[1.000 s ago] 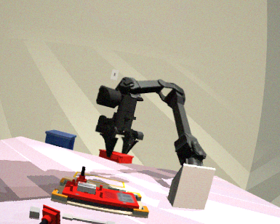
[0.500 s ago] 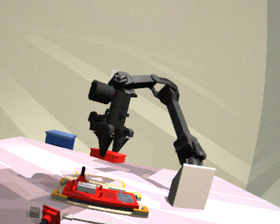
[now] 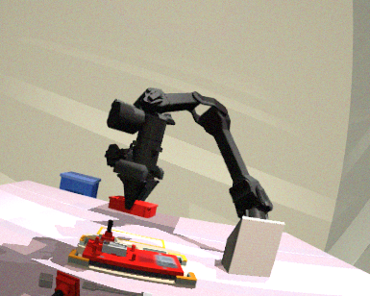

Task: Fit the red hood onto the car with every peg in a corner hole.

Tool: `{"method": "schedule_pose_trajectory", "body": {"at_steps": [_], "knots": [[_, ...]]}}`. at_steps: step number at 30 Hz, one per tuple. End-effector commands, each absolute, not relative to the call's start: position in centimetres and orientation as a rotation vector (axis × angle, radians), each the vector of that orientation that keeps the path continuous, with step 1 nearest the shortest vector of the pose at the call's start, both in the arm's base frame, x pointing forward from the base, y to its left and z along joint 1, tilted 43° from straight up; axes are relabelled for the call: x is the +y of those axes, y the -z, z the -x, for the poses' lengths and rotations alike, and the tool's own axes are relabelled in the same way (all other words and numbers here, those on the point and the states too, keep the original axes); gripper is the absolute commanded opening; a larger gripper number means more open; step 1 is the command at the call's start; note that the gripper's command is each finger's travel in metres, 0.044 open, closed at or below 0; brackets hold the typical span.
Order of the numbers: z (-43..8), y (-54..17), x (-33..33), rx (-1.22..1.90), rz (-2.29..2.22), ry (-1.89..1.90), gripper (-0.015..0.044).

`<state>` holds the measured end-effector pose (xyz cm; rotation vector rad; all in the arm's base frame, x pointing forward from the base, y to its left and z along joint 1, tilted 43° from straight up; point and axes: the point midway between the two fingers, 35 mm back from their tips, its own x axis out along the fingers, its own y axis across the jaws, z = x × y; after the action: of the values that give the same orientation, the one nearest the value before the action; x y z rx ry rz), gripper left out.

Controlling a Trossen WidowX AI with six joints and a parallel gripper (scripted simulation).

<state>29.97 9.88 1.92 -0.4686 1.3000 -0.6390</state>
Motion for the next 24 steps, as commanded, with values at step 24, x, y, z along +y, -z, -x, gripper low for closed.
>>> {"method": "schedule_pose_trajectory", "body": {"at_steps": [24], "knots": [[-31.4,3.5,15.1,1.398,0.755,0.408,0.0]]}}
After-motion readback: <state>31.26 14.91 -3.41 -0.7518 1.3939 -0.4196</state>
